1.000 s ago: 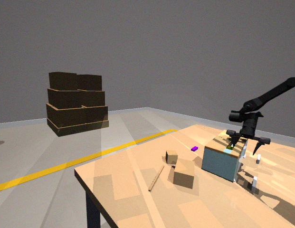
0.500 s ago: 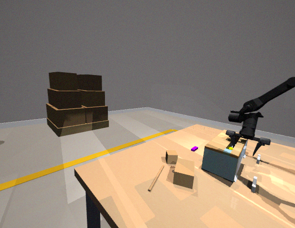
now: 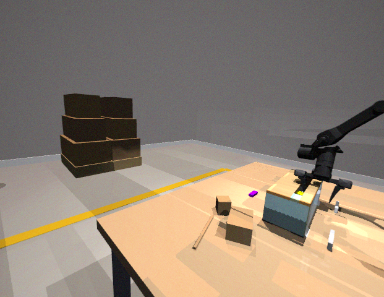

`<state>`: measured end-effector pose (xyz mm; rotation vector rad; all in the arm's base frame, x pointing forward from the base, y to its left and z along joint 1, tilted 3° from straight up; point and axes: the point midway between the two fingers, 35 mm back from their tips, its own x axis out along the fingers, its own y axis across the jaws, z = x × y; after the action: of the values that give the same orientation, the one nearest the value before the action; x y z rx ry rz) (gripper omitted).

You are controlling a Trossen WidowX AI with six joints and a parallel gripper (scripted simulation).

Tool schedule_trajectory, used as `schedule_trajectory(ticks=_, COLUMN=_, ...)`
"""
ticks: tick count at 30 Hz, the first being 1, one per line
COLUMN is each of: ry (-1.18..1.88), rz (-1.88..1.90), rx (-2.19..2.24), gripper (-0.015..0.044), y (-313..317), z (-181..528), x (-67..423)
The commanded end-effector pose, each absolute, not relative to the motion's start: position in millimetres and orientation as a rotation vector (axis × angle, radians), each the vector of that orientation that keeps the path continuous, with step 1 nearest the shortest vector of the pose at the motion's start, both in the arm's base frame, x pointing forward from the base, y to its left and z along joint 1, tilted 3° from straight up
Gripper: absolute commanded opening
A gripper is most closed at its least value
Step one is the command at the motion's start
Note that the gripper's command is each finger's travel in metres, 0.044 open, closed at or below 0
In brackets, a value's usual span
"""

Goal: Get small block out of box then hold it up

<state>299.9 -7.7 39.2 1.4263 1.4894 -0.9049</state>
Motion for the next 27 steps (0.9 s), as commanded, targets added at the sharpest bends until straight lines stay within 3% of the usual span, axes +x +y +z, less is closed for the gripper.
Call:
schedule_trajectory(ticks=1, ry=1.488, rz=-0.906, rx=1.427, gripper=0.04, y=-3.5, z=39.4, x=299.6)
schedule_trajectory(ticks=27, ry=1.489, rz=-0.906, rx=1.428, gripper=0.04, y=4.1, z=39.7, x=299.2)
